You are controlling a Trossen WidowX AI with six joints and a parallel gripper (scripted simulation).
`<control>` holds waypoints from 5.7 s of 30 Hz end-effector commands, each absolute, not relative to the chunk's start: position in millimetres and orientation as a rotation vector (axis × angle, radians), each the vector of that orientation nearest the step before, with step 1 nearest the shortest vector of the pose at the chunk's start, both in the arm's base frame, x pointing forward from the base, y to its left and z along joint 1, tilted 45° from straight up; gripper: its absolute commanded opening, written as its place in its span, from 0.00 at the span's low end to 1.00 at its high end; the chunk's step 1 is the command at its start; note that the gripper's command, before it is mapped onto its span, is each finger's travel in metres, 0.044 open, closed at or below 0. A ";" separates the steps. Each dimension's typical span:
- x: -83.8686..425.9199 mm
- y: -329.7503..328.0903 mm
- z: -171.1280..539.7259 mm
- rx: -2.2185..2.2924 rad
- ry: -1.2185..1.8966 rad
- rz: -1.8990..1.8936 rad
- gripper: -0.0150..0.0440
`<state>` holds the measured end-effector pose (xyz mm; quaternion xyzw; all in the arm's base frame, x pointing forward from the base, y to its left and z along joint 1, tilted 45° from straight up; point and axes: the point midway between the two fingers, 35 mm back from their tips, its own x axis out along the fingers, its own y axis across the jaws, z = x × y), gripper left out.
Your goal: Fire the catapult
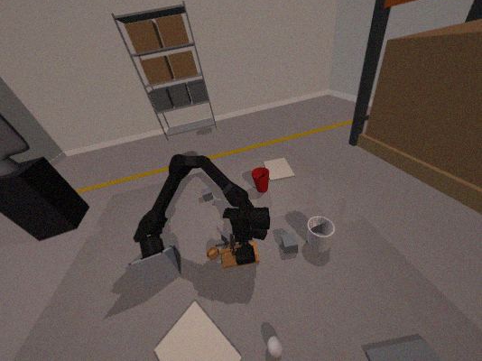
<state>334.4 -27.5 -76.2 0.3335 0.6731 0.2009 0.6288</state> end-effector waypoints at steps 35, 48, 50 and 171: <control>336.2 -33.6 -74.4 0.777 1.538 0.454 0.25; 335.7 -28.8 -76.1 0.765 1.545 0.463 0.39; 335.7 -28.8 -76.1 0.765 1.545 0.463 0.48; 346.3 13.7 103.8 0.683 1.521 0.538 0.25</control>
